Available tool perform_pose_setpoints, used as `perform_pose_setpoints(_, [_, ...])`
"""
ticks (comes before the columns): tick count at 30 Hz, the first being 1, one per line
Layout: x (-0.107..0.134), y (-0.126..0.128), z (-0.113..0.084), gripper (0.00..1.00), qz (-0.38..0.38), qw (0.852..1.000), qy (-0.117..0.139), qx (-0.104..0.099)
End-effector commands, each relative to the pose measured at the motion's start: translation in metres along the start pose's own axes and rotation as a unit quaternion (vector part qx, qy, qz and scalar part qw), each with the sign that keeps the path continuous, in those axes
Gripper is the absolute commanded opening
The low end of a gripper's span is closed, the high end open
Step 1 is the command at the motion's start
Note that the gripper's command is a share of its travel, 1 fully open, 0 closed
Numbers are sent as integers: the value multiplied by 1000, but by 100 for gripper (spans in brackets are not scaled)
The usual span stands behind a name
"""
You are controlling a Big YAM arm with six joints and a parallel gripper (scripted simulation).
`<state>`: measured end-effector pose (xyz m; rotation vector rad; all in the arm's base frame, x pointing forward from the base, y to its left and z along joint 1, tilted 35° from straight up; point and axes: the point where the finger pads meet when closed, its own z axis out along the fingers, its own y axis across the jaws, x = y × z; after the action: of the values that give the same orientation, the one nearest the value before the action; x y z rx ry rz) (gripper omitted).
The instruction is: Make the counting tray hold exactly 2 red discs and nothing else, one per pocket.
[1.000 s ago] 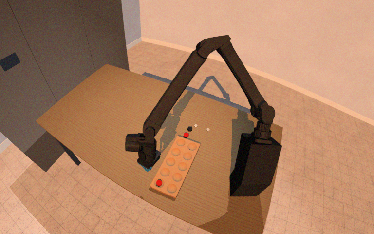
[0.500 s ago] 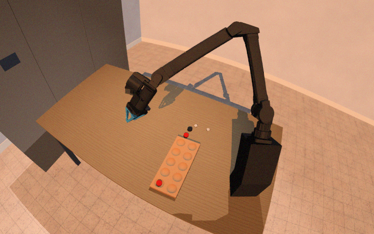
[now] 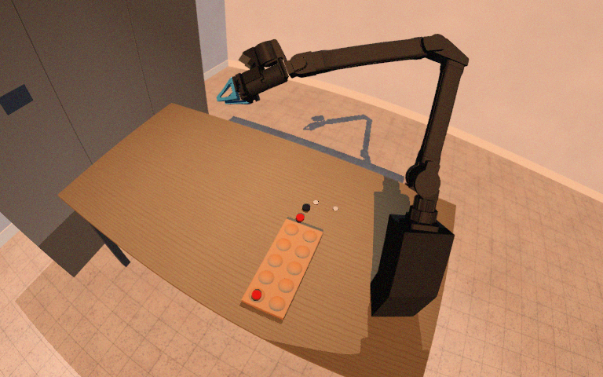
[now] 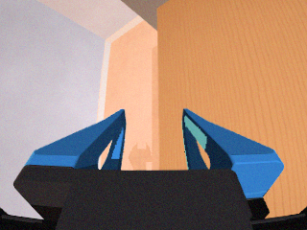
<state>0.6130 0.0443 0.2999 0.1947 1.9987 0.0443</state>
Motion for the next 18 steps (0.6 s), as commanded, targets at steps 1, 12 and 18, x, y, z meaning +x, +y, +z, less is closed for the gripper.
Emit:
perform_pose_setpoints(1, [-33, -14, -24, 45, -24, 999, -43, -5])
perform_pose_setpoints(12, [-129, -29, -133, 45, -58, 980, -186, -36])
perform_pose_setpoints(18, [-148, -42, -168, 45, -97, 969, -227, -26])
